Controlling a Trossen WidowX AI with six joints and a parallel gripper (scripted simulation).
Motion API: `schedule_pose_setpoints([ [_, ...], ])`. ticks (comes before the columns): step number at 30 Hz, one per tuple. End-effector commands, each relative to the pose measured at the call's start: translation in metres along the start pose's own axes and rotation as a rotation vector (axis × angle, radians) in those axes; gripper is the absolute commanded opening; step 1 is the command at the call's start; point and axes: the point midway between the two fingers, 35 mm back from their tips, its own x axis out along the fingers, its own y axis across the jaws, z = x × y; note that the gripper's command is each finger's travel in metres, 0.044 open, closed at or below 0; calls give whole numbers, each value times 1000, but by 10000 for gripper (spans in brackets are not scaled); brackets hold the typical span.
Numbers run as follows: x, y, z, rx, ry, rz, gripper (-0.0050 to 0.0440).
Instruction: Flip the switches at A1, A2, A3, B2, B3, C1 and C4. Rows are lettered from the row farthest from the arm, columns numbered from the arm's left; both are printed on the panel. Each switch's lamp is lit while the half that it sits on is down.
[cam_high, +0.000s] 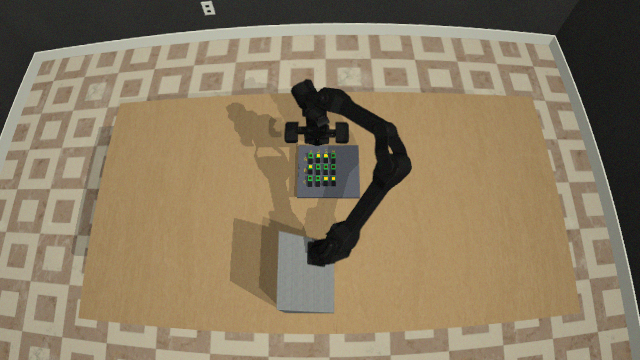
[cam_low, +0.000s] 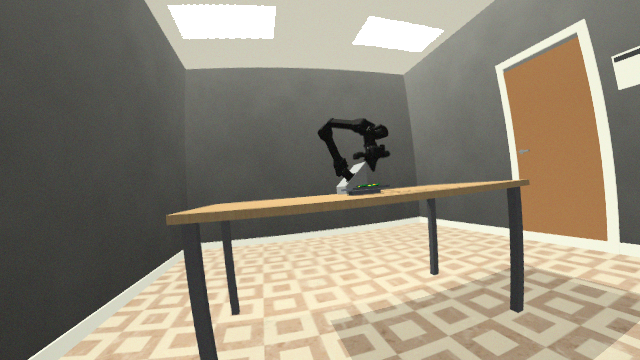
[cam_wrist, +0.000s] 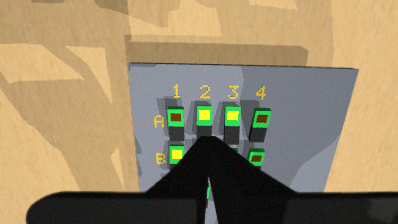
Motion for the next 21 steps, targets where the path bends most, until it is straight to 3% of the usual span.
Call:
schedule_pose_setpoints([
  [1,-4,-8,-6,13,15,-3,-50],
  [6,-3,-28,-27,7,11,-8,-50],
  [11,-2,-30,-29,7,11,-5,-50],
  [16,27,-31,-30,7,-12,-9,-50],
  [21,32,-31,-31,7,-15,-10,-50],
])
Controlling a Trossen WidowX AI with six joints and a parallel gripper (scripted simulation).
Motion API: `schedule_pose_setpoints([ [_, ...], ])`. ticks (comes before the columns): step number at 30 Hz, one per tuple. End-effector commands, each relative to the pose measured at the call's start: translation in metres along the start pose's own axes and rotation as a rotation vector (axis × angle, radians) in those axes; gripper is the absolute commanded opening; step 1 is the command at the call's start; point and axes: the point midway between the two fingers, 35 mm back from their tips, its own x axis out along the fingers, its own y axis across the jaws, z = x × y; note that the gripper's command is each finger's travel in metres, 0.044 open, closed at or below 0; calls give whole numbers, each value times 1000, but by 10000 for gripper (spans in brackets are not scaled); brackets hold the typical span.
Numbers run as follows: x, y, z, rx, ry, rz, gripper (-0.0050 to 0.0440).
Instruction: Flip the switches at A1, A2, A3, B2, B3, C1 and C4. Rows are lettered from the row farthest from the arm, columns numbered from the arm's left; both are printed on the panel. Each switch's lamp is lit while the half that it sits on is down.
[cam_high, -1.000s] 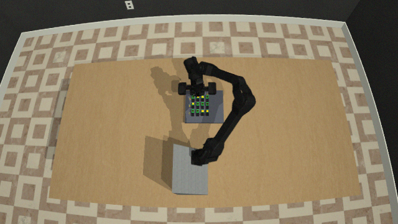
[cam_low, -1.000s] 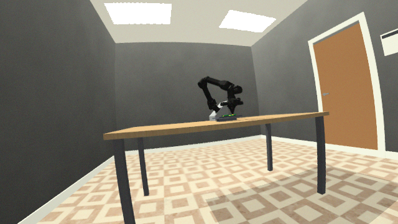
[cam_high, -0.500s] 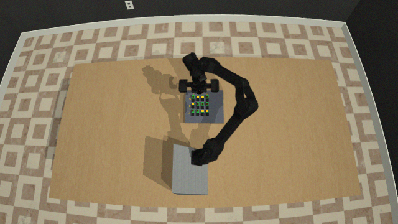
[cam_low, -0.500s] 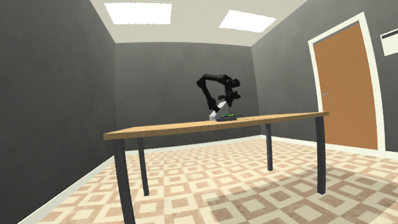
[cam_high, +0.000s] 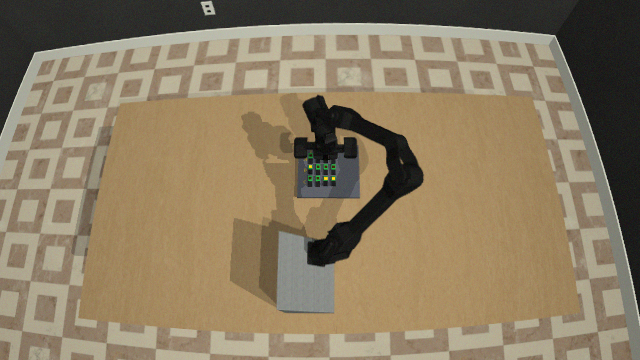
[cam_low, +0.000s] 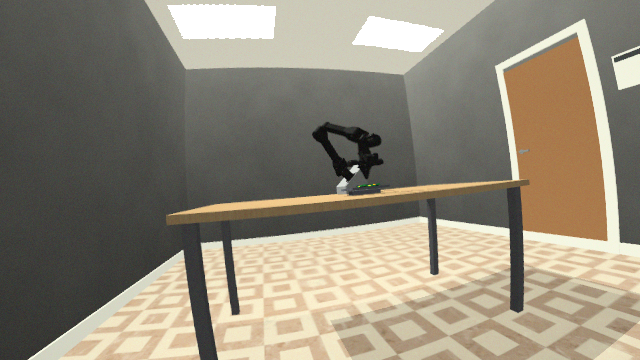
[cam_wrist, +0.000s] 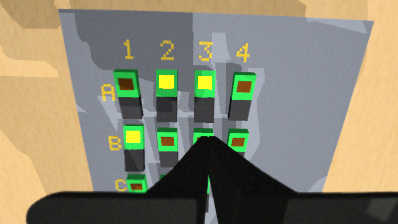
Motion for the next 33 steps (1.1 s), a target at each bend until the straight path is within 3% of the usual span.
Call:
schedule_pose_setpoints([
  [1,-1,-4,4,14,-31,8,-50],
  [19,26,0,2,0,-17,3,-50],
  [33,22,-2,6,13,-30,9,-50],
])
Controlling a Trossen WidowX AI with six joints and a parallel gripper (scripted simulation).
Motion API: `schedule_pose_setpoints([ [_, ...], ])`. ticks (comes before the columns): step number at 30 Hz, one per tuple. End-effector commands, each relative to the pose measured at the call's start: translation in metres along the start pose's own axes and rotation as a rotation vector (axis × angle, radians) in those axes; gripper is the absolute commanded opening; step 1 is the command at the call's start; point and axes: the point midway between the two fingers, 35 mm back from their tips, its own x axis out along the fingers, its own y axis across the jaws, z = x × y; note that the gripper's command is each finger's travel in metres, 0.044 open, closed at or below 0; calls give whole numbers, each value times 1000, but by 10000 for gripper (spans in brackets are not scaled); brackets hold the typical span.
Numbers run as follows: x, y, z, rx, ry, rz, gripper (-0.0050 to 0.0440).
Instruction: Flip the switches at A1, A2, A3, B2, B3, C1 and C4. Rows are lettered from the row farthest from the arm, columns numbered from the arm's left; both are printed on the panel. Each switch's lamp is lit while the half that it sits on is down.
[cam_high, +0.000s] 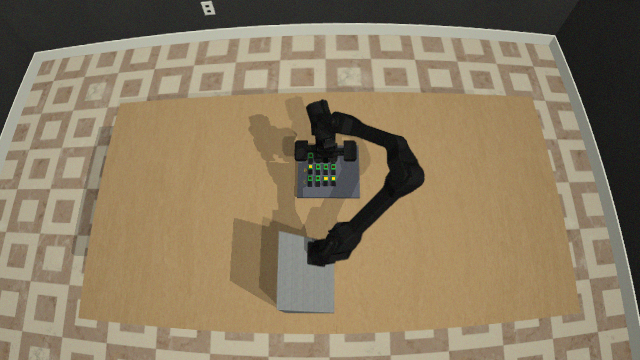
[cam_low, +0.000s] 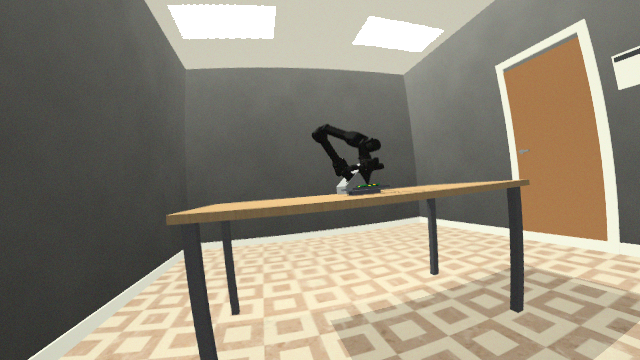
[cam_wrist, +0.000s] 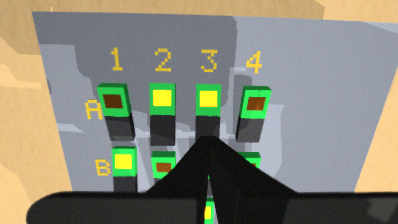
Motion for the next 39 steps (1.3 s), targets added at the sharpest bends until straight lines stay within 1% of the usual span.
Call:
schedule_pose_setpoints([
  [1,-3,-2,3,9,-11,2,-50],
  [10,-2,-2,3,9,-11,2,-50],
  [14,3,-1,-1,-5,2,-3,-50],
  [39,5,-1,0,-3,1,-2,-50],
])
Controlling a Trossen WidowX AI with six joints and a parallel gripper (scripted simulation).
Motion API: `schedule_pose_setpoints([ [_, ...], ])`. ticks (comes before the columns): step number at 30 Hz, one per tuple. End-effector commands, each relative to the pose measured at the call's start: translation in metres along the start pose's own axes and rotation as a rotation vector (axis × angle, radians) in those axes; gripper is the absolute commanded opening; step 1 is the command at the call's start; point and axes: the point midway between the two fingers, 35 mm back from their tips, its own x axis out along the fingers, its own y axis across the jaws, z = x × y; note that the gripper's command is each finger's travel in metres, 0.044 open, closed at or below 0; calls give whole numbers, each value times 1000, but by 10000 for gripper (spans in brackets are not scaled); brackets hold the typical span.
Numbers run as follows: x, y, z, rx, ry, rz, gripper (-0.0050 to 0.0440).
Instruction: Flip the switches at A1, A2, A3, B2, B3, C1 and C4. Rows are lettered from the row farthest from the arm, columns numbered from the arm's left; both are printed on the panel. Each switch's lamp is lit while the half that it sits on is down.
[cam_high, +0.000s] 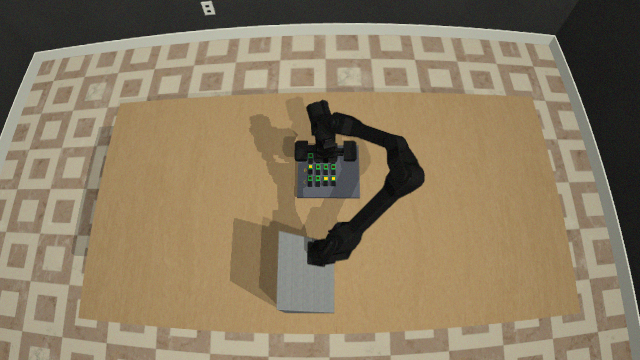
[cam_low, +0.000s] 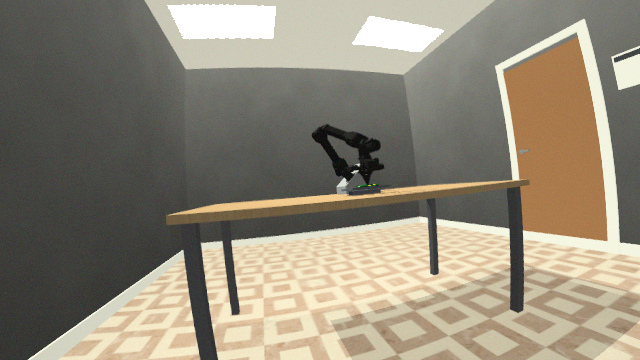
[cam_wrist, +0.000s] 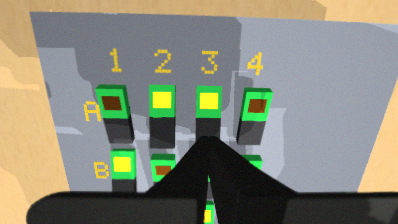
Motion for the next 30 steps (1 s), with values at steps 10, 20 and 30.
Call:
schedule_pose_setpoints([
  [10,4,-1,-1,-1,6,-2,-50],
  [20,6,-1,-1,-1,6,-1,-50],
  [30,6,0,0,-3,3,-1,-50],
])
